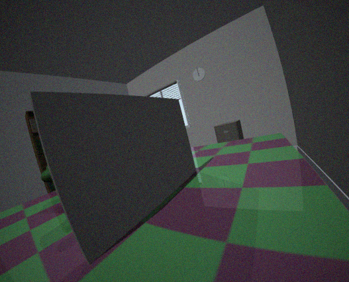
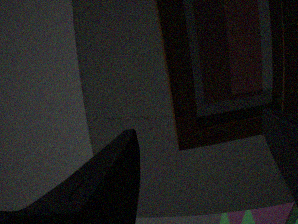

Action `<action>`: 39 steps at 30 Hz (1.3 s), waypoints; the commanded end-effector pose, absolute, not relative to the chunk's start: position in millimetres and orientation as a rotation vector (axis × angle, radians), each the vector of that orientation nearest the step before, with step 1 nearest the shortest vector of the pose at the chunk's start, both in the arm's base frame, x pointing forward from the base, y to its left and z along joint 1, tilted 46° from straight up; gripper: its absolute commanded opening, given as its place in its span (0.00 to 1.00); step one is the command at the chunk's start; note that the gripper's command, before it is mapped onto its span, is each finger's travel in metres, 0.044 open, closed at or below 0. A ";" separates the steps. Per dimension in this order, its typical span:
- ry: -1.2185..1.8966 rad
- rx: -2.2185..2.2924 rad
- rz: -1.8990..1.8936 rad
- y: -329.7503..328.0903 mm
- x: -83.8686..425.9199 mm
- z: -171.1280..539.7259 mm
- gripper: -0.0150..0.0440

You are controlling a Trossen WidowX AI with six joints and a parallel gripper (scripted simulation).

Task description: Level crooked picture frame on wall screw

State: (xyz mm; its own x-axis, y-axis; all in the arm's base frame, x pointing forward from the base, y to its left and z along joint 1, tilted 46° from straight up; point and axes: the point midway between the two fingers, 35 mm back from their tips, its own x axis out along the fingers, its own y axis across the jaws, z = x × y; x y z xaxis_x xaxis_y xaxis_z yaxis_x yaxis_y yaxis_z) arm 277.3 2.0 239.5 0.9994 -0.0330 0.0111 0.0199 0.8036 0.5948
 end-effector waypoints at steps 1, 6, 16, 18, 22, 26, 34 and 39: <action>-0.020 0.641 -0.024 2.6 289.5 242.7 0.69; -0.022 0.641 -0.023 1.7 326.2 244.8 0.69; -0.023 0.641 -0.023 0.4 354.3 240.3 0.69; -0.023 0.641 -0.023 0.4 354.3 240.3 0.69; -0.023 0.641 -0.023 0.4 354.3 240.3 0.69; -0.023 0.641 -0.023 0.4 354.6 240.4 0.69; -0.024 0.641 -0.023 0.1 364.1 241.4 0.69; -0.024 0.641 -0.023 -0.1 372.1 241.8 0.69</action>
